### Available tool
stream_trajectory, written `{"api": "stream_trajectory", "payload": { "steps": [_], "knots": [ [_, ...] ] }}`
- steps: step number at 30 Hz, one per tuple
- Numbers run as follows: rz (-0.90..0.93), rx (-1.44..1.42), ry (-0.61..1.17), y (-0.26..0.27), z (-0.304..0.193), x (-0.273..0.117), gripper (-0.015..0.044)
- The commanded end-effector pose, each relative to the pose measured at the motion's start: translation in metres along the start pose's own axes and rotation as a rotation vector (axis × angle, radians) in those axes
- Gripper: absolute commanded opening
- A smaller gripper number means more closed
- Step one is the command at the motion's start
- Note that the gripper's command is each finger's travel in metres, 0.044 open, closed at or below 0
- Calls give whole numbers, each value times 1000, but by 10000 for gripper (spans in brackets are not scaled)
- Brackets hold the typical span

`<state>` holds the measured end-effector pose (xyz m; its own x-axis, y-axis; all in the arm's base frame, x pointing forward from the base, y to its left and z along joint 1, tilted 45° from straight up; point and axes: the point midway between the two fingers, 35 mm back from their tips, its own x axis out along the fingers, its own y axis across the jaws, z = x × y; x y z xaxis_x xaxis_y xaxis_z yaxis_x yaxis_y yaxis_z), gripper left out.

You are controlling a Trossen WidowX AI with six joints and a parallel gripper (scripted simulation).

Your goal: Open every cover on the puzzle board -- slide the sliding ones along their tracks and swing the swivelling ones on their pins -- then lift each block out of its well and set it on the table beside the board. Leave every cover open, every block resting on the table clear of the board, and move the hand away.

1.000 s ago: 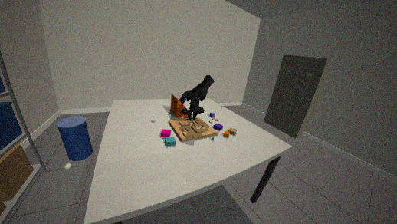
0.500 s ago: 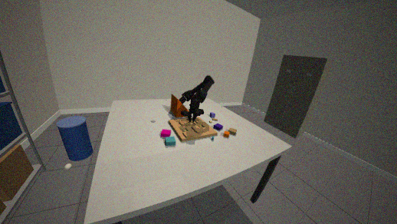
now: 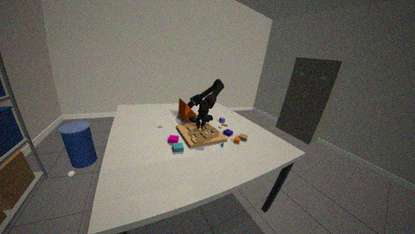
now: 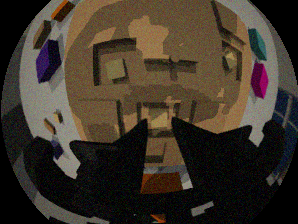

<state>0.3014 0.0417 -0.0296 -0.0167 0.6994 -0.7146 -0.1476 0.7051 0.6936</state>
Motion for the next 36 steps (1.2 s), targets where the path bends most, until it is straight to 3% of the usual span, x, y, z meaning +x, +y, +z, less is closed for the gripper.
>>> {"api": "stream_trajectory", "payload": {
  "steps": [1, 9, 19, 36],
  "knots": [
    [5, 4, 0, 1, 0, 4, 144],
    [6, 4, 0, 1, 0, 10, 144],
    [0, -1, -1, 0, 0, 7, 80],
    [0, 1, -1, -1, 1, -10, 80]
  ]
}}
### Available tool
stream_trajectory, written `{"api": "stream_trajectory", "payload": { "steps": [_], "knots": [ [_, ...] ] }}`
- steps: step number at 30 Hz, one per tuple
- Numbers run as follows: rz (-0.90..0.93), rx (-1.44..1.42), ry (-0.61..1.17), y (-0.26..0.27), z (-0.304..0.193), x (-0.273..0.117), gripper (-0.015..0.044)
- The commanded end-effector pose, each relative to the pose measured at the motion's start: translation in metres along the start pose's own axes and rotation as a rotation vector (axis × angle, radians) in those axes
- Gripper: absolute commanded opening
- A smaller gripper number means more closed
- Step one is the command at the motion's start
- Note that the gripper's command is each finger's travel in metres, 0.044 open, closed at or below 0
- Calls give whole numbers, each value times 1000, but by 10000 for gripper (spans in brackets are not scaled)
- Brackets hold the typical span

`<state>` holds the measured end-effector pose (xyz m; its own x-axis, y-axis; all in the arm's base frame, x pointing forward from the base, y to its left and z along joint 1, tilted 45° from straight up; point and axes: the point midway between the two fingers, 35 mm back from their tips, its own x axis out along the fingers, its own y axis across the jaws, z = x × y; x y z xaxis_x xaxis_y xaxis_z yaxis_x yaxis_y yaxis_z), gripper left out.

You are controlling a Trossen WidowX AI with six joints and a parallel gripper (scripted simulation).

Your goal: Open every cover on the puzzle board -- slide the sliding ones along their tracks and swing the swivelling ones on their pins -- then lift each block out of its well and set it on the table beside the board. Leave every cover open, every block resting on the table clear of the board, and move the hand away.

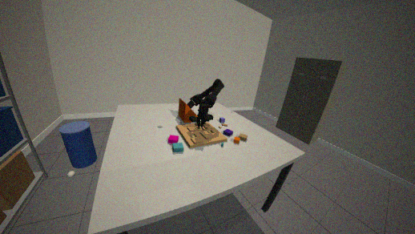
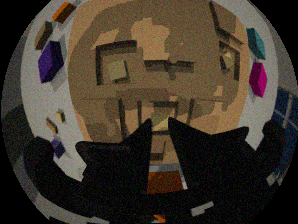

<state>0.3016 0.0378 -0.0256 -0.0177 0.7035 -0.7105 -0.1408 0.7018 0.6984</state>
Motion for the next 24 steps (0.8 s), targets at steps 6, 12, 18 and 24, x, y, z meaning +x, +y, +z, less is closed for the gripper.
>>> {"api": "stream_trajectory", "payload": {
  "steps": [6, 12, 18, 24],
  "knots": [
    [-5, -5, 0, -1, 1, -12, 80],
    [-4, -4, 0, -1, 1, -20, 80],
    [-3, -3, 0, -1, 1, -27, 80],
    [-3, -3, 0, -1, 1, -36, 80]
  ]
}}
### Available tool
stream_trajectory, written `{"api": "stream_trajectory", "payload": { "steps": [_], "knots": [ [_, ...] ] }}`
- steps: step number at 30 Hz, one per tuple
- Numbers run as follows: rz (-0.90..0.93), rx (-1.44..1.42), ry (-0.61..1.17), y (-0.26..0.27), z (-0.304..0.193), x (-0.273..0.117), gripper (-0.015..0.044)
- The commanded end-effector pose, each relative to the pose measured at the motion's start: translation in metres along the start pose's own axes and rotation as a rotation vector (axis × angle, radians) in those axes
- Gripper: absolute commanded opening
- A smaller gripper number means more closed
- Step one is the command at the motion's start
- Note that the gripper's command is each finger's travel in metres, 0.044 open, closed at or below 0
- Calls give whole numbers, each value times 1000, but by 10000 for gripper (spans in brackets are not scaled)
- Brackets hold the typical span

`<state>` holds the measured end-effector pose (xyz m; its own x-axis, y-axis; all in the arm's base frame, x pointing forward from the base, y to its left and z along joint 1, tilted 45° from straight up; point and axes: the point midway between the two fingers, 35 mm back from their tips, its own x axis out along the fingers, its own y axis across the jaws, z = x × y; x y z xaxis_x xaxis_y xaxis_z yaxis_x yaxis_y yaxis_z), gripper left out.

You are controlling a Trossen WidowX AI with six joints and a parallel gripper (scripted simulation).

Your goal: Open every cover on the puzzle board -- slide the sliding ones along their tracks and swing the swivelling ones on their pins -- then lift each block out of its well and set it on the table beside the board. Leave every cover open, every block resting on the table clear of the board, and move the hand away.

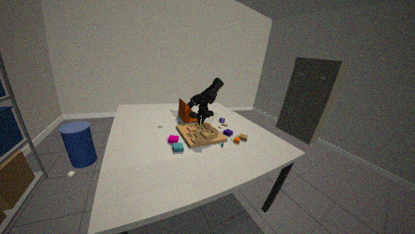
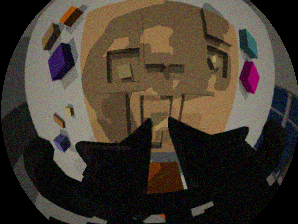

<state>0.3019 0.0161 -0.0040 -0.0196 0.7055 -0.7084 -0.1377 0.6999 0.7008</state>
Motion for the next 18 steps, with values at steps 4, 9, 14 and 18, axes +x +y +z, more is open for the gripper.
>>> {"api": "stream_trajectory", "payload": {
  "steps": [4, 9, 14, 18],
  "knots": [
    [-7, -5, -1, -1, 2, -16, 80],
    [-8, -5, -1, -1, 2, -29, 80],
    [-7, -5, -1, -1, 1, -42, 80],
    [-7, -5, -1, 0, 1, -49, 80]
  ]
}}
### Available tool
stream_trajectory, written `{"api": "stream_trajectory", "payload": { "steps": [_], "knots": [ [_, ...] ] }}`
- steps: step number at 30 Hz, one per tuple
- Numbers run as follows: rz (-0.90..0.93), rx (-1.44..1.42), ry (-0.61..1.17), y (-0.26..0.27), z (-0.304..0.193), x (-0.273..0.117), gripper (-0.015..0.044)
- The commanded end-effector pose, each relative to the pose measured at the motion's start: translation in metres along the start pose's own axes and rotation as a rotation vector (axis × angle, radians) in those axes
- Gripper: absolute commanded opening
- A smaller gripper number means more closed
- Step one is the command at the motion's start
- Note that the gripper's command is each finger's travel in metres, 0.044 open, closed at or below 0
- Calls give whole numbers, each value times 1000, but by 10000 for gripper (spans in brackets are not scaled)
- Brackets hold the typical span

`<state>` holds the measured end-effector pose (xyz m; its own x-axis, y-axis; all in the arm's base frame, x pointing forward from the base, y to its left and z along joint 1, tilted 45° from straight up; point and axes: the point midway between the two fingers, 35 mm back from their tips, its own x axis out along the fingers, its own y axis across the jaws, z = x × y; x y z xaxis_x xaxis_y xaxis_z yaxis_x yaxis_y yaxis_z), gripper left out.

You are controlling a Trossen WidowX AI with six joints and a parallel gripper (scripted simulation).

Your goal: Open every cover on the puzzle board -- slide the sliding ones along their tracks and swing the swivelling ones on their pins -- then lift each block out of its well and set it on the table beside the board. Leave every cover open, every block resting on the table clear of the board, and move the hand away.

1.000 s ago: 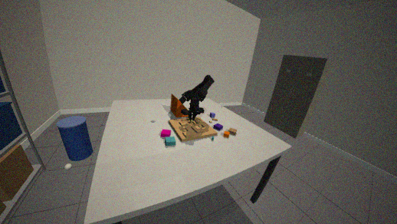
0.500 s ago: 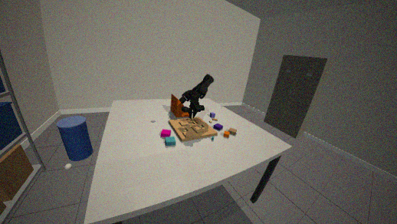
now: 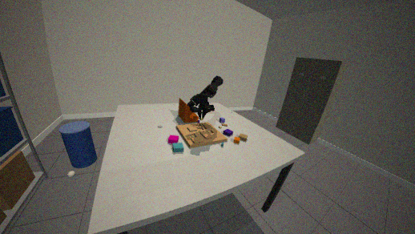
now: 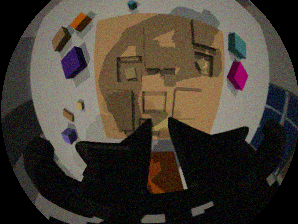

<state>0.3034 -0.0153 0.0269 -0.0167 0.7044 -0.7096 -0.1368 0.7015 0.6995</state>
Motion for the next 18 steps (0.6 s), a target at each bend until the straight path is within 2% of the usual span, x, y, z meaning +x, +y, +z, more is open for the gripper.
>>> {"api": "stream_trajectory", "payload": {
  "steps": [1, 18],
  "knots": [
    [-6, -6, 2, 2, 0, -5, 80],
    [-23, -2, 3, 70, 0, -7, 80]
  ]
}}
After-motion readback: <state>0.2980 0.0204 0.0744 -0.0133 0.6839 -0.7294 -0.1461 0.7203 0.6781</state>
